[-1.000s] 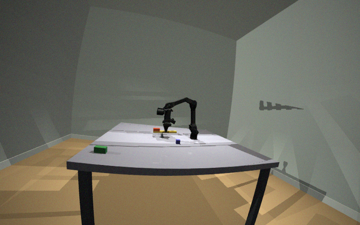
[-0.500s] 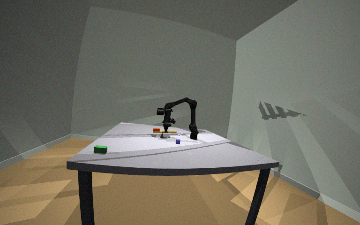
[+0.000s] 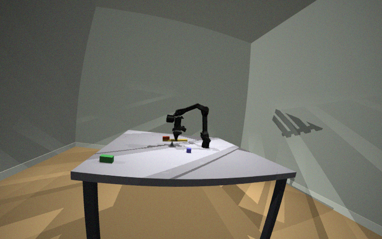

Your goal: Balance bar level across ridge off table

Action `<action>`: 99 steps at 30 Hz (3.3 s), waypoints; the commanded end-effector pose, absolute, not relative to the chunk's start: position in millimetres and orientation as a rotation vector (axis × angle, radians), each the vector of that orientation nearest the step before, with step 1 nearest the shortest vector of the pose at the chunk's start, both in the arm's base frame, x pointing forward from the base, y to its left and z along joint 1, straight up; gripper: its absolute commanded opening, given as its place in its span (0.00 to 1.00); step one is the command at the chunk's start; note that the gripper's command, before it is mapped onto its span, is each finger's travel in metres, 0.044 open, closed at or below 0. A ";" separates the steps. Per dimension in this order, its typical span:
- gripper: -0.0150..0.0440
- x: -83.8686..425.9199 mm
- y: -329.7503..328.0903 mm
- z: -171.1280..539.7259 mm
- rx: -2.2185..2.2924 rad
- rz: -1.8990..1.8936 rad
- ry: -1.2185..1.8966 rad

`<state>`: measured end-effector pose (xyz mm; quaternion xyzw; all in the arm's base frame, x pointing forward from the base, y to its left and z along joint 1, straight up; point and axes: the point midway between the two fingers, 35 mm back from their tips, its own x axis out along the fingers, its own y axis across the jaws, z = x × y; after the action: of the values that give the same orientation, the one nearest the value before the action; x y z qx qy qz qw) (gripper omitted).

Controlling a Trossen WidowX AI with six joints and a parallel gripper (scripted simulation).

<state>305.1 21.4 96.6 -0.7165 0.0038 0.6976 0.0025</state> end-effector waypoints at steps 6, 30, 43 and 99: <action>0.25 305.6 21.9 95.5 -2.248 2.186 0.005; 0.25 305.8 21.9 93.5 -2.248 2.186 0.005; 0.25 305.9 21.9 92.5 -2.248 2.186 0.005; 0.25 304.9 21.8 87.7 -2.248 2.186 0.005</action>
<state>306.0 21.6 89.8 -0.7185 0.0031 0.6955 0.0035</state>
